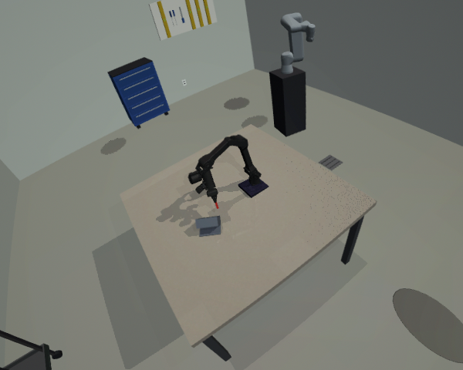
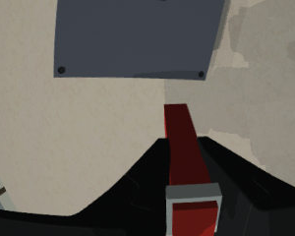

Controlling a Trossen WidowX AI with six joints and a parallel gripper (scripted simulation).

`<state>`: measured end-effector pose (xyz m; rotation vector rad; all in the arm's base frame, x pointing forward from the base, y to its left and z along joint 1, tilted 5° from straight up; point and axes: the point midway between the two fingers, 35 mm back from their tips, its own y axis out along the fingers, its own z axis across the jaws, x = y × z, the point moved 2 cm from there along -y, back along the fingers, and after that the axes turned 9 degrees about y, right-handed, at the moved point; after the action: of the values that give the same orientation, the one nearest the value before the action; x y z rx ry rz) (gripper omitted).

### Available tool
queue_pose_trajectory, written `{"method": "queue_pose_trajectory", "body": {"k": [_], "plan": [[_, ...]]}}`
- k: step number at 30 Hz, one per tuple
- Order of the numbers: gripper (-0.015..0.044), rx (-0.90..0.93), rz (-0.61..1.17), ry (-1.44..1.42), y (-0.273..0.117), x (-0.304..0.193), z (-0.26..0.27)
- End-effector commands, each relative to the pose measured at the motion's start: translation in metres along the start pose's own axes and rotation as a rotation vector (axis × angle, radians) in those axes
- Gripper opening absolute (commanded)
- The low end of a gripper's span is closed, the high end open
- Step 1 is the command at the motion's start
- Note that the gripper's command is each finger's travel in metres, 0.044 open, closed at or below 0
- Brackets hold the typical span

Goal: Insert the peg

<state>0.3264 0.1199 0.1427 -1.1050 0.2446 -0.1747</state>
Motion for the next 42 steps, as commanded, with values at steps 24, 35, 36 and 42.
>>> {"method": "queue_pose_trajectory", "body": {"k": [24,35,36,42], "plan": [[0.0000,0.165,-0.029,0.099,-0.014,0.022,-0.019],[0.0000,0.232,-0.047,0.133,-0.022,0.031,-0.027],[0.0000,0.238,-0.049,0.135,-0.022,0.031,-0.028],[0.0000,0.274,-0.061,0.152,-0.027,0.036,-0.032]]}}
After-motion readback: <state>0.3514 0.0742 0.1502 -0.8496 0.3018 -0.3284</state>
